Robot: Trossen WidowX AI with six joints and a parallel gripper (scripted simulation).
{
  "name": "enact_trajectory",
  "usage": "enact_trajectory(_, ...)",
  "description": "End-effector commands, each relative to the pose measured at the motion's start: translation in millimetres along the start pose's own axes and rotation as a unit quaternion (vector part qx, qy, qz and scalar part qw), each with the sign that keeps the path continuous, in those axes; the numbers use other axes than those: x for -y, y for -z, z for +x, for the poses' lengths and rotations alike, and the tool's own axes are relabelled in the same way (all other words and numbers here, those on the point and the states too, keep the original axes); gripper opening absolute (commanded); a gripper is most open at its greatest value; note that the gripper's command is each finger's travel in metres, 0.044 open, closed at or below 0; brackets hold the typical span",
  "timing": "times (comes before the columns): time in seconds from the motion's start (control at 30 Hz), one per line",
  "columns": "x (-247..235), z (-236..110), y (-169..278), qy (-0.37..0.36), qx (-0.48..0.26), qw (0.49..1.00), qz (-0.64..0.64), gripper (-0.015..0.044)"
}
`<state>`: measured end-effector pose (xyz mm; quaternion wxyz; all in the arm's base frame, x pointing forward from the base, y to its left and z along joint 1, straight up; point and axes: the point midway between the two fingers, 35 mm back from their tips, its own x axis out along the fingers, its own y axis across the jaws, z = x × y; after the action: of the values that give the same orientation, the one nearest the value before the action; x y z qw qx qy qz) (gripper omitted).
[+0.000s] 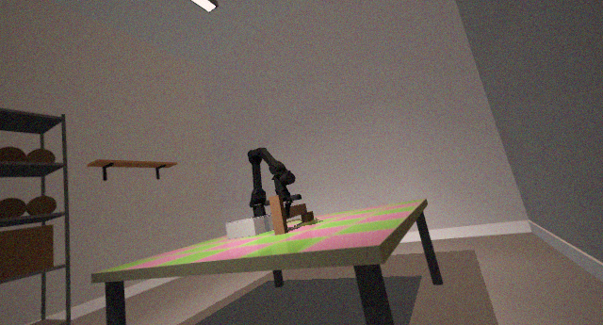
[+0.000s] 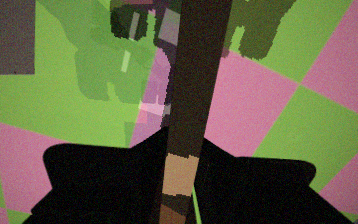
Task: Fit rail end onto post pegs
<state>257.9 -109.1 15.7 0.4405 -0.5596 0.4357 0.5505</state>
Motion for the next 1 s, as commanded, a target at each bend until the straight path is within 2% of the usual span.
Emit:
enact_trajectory(0.0,0.5,-1.0,2.6,0.001,-0.002,1.000,0.000,0.0000)
enact_trajectory(0.97,0.5,-1.2,11.6,0.001,-0.003,1.000,0.000,0.0000)
